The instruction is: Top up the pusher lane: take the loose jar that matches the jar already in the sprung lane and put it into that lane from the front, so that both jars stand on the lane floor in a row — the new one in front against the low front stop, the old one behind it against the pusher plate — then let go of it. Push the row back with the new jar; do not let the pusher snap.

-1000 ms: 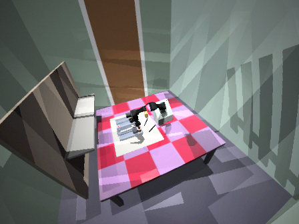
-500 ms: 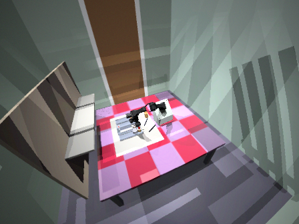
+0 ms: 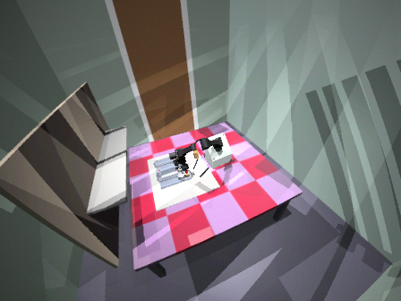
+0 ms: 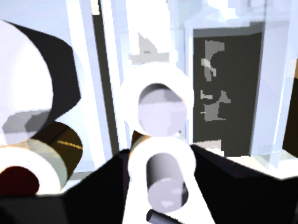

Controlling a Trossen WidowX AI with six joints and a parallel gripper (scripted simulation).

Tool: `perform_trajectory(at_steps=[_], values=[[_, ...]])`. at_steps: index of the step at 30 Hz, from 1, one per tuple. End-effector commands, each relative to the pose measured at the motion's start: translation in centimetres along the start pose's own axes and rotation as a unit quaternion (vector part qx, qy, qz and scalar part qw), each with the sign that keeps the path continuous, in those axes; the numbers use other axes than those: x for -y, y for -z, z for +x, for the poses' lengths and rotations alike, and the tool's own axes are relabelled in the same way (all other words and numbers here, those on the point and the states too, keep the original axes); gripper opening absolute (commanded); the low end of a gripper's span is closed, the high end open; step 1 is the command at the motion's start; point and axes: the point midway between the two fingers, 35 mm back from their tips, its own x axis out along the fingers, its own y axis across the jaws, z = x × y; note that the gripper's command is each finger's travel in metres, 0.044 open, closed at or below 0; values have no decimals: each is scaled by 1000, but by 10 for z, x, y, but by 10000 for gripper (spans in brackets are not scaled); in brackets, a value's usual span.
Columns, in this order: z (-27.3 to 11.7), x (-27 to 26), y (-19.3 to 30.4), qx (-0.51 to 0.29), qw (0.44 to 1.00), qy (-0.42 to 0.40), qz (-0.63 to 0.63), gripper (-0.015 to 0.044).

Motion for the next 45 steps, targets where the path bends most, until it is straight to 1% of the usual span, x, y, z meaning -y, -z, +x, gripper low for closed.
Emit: perform_trajectory(at_steps=[1, 45], values=[[2, -3, -6, 8, 1000, -3, -10, 0], [2, -3, 2, 8, 1000, -3, -10, 0]])
